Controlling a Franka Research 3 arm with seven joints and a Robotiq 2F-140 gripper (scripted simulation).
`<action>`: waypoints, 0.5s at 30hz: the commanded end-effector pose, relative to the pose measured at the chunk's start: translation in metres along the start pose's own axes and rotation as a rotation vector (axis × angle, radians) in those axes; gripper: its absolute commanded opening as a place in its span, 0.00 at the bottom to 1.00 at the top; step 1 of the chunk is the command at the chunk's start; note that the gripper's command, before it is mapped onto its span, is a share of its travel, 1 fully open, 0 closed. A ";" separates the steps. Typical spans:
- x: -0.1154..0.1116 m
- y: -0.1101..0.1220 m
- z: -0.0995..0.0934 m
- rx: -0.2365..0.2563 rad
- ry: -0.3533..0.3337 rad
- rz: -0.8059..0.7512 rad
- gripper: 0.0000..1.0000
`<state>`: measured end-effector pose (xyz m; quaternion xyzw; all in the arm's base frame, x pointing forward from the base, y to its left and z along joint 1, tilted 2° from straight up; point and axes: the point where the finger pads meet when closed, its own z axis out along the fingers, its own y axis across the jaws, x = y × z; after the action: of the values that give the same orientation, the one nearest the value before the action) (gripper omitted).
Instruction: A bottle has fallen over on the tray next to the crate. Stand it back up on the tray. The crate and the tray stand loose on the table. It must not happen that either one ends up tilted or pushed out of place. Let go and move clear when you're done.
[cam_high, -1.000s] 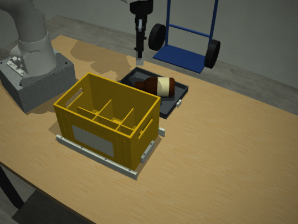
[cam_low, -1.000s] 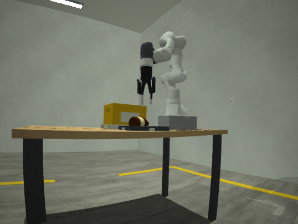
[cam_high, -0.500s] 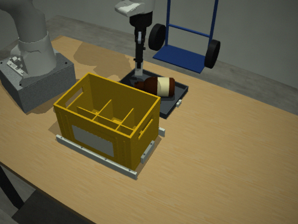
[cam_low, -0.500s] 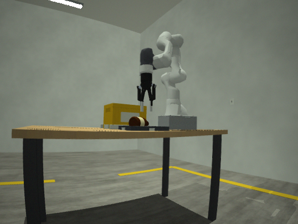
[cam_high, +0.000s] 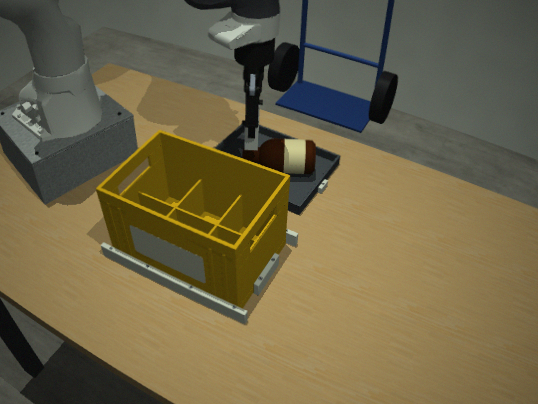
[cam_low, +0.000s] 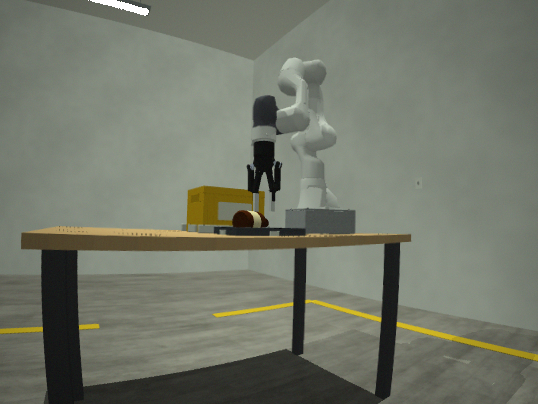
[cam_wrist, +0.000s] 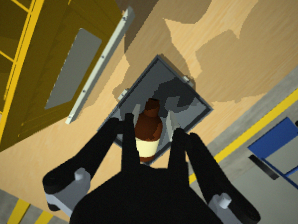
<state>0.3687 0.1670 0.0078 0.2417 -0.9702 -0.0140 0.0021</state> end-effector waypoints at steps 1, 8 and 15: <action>-0.006 -0.003 0.005 0.007 -0.018 0.016 0.38; -0.006 -0.003 0.010 0.007 -0.018 0.016 0.38; -0.006 -0.003 0.010 0.007 -0.018 0.016 0.38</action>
<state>0.3734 0.1670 -0.0026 0.2374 -0.9713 -0.0133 -0.0044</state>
